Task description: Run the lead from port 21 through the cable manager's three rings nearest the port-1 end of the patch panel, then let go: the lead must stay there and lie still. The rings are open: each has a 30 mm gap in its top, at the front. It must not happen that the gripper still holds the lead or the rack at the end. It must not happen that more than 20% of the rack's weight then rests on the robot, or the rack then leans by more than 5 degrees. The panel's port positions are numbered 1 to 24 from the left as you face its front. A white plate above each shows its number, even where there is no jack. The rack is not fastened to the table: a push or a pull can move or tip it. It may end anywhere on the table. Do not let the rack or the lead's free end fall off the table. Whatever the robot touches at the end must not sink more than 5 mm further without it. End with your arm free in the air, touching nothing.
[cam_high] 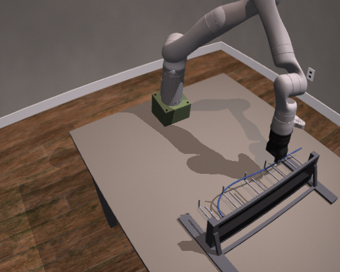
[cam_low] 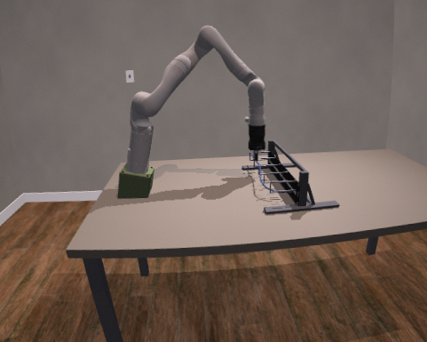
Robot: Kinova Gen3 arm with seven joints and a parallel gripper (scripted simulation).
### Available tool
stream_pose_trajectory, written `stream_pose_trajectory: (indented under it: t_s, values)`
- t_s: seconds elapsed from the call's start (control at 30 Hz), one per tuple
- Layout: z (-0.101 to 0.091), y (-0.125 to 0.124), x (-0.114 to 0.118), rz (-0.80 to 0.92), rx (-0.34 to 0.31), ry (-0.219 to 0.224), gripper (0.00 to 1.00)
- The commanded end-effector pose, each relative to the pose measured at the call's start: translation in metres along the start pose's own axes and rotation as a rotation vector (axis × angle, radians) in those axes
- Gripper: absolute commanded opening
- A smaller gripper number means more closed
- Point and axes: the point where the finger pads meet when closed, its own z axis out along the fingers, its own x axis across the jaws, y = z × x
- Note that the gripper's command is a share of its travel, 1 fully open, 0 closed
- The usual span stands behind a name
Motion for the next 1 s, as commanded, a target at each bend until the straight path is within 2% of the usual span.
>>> stream_pose_trajectory:
  t_s: [0.0, 0.97]
  values:
    - [0.0012, 0.0009, 0.0002, 0.001, -0.001, 0.000, 0.00]
    - [0.0028, 0.0010, 0.0075, 0.001, -0.001, 0.000, 0.00]
